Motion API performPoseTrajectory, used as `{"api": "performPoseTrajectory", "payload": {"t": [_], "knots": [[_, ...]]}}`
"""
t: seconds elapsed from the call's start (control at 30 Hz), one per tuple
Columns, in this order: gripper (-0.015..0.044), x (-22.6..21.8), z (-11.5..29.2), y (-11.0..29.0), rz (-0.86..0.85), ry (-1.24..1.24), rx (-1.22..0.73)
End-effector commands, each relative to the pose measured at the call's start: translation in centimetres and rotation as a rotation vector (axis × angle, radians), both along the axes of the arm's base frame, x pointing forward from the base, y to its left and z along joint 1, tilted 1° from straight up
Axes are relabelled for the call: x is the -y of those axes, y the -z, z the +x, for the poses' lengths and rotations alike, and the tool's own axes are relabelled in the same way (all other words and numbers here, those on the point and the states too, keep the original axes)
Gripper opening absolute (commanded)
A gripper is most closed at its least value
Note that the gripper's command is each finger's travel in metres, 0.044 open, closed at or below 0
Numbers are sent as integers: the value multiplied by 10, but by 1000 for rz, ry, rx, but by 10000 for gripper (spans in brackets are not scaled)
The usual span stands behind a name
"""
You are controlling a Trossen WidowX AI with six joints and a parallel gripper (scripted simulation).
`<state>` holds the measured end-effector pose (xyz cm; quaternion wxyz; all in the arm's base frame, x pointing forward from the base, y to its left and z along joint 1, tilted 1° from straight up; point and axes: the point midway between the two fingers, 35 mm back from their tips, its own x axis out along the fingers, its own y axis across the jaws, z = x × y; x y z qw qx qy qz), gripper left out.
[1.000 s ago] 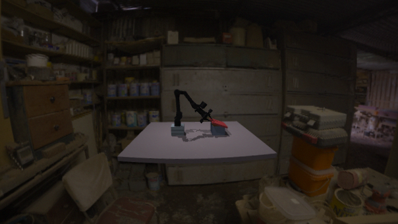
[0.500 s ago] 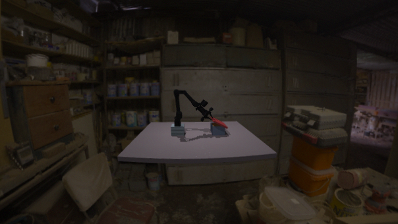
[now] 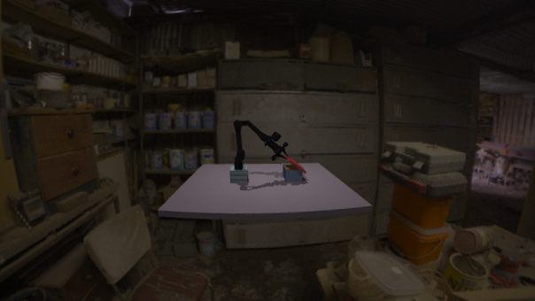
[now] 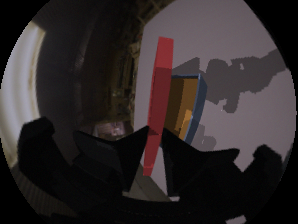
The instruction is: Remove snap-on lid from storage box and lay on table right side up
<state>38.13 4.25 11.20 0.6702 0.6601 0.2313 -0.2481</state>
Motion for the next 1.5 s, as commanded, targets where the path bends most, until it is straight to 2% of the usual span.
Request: {"api": "performPoseTrajectory", "payload": {"t": [0.0, 1.47], "knots": [[0, -1, 8, -13, 3, -4, 23], [0, -2, 18, -66, 4, -4, 24]]}}
